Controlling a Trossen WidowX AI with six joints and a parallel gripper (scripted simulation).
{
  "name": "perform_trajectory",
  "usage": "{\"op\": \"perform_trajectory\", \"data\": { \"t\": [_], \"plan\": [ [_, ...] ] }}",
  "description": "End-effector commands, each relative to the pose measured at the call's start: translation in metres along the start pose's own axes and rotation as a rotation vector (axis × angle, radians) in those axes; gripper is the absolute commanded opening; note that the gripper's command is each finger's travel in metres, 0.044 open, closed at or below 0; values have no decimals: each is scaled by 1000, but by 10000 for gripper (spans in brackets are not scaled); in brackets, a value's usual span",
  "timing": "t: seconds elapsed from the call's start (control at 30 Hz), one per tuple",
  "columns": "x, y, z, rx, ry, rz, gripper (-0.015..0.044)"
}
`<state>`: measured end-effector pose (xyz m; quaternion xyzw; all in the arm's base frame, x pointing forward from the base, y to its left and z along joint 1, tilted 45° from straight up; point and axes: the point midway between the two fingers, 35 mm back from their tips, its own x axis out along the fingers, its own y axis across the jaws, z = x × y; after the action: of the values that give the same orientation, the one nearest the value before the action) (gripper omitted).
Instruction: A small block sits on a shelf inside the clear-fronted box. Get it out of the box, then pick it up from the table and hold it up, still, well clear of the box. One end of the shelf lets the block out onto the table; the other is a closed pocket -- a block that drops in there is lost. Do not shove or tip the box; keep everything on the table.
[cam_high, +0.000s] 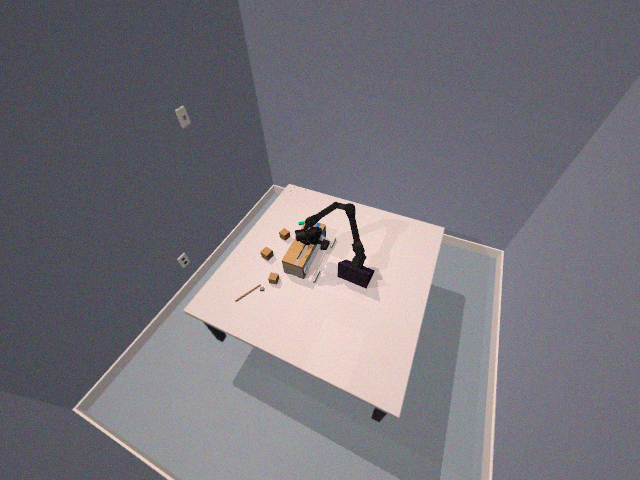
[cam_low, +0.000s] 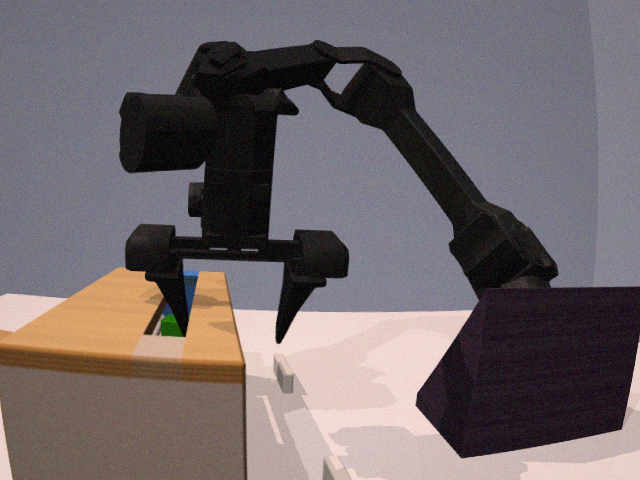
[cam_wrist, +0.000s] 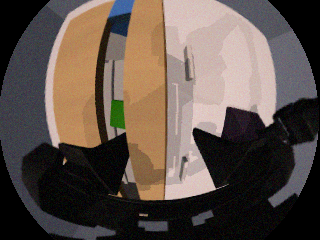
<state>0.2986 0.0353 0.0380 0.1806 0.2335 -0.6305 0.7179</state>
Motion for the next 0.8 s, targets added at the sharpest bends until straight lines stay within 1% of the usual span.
{"op": "perform_trajectory", "data": {
  "t": [0.0,0.77],
  "plan": [
    [2,0,9,-5,-4,3,400],
    [11,1,55,-5,-6,3,400]
  ]
}}
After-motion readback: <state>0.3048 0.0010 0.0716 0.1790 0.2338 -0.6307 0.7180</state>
